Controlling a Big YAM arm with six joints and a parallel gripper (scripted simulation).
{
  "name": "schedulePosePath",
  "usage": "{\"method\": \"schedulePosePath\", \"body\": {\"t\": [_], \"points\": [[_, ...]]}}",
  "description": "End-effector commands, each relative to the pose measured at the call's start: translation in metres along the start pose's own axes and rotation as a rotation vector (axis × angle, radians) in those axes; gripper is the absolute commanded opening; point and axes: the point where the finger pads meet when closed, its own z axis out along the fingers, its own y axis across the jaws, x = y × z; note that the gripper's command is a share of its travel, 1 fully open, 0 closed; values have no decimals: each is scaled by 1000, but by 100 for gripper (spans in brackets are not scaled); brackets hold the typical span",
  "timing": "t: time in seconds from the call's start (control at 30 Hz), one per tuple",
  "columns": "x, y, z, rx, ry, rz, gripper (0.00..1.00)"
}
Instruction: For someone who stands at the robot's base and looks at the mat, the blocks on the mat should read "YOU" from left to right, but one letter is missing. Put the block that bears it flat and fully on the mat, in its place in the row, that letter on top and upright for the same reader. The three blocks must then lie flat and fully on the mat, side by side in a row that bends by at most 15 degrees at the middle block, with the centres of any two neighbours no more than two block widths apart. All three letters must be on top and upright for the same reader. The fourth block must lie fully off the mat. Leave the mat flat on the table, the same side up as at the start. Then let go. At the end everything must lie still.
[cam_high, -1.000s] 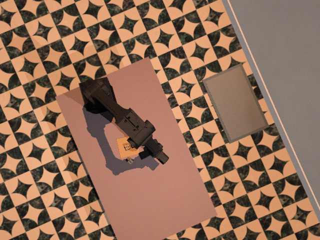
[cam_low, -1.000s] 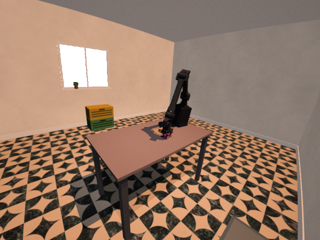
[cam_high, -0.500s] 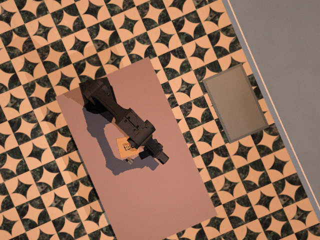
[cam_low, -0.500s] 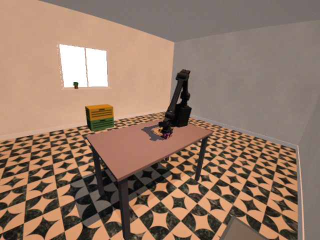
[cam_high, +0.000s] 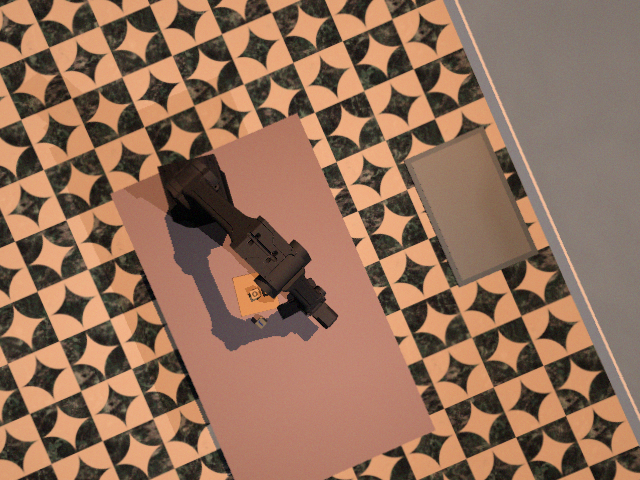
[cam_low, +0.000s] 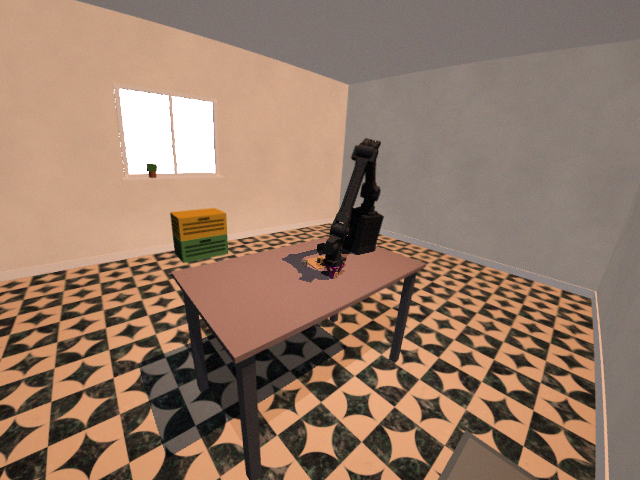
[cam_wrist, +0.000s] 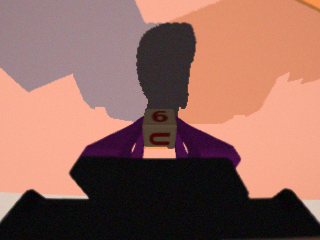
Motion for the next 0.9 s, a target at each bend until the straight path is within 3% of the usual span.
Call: {"method": "schedulePosePath", "body": {"t": [0.0, 0.63, 0.87], "points": [[12, 12, -6, -31, 7, -3, 25], [12, 12, -7, -31, 8, -3, 25], [1, 9, -30, -23, 3, 7, 25]]}}
